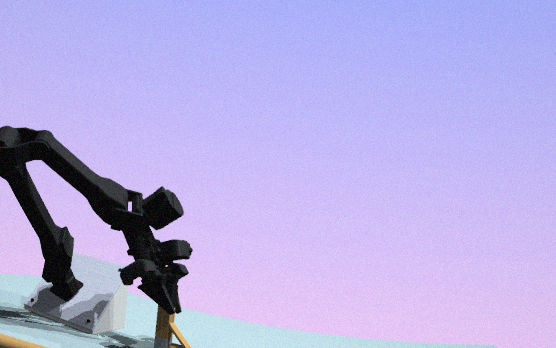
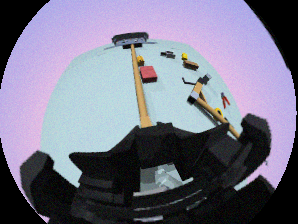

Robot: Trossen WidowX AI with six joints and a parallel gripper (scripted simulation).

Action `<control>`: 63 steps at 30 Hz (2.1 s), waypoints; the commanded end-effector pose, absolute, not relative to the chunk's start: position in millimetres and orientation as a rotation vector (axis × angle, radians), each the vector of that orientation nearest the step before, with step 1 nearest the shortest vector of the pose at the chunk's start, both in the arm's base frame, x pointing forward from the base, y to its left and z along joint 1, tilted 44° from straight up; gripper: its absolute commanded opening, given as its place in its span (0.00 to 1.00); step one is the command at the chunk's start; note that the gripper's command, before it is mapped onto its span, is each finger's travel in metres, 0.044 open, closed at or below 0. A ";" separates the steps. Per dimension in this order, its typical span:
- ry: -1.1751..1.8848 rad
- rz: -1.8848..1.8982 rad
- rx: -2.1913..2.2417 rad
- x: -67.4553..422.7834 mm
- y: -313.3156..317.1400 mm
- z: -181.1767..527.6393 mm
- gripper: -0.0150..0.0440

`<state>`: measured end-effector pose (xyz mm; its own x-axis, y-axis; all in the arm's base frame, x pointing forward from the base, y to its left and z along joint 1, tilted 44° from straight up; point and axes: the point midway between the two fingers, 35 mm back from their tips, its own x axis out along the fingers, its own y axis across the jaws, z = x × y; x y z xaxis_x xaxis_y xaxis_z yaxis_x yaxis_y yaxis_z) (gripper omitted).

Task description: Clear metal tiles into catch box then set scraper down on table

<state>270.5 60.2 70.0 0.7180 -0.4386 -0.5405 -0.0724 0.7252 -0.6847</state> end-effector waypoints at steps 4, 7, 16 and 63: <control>0.748 -0.233 -0.741 268.4 53.8 76.8 0.25; 0.747 -0.234 -0.741 268.1 51.9 78.4 0.25; 0.747 -0.234 -0.740 271.8 52.4 79.4 0.25; 0.742 -0.235 -0.734 341.0 59.5 93.3 0.25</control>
<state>331.4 56.0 87.3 0.7124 -0.4500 -0.5385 -0.0620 0.7240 -0.6870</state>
